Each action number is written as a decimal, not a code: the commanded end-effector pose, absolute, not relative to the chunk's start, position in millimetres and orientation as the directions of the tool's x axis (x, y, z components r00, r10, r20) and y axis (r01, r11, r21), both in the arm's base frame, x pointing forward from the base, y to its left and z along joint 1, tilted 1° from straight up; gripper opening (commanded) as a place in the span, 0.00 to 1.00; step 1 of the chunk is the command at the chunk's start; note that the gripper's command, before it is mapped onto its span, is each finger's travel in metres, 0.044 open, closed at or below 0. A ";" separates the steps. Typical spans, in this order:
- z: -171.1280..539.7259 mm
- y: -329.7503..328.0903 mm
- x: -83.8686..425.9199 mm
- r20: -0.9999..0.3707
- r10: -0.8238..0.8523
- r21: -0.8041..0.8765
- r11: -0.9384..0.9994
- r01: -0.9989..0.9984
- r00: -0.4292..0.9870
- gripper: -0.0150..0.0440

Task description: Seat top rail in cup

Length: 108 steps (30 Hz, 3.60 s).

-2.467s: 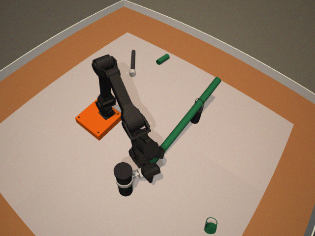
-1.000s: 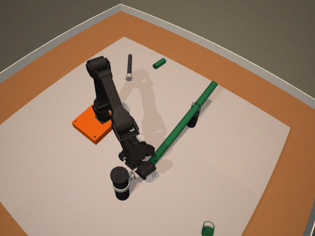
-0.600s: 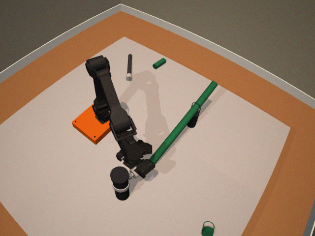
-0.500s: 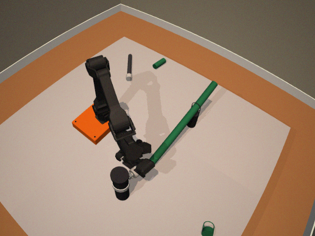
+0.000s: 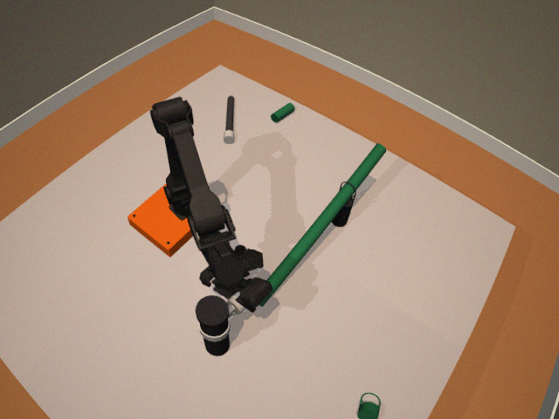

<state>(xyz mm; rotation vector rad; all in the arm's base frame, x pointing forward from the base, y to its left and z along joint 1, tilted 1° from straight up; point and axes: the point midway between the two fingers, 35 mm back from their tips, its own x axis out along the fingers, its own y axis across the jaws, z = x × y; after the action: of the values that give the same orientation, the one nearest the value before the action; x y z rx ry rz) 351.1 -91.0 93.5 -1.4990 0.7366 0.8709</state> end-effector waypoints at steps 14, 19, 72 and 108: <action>93.1 -90.4 351.8 -0.855 0.025 -0.518 -0.091 -0.851 0.518 0.25; 93.4 -90.8 351.4 -0.854 0.027 -0.519 -0.101 -0.849 0.519 0.25; 219.8 66.2 315.8 -0.857 0.090 -0.014 0.981 -0.196 0.508 1.00; 143.0 97.3 338.8 -1.000 -0.006 0.027 0.099 0.995 0.027 1.00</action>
<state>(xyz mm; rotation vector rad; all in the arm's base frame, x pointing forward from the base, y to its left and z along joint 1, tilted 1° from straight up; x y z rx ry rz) 337.4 91.4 158.4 0.9712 1.2728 -0.8386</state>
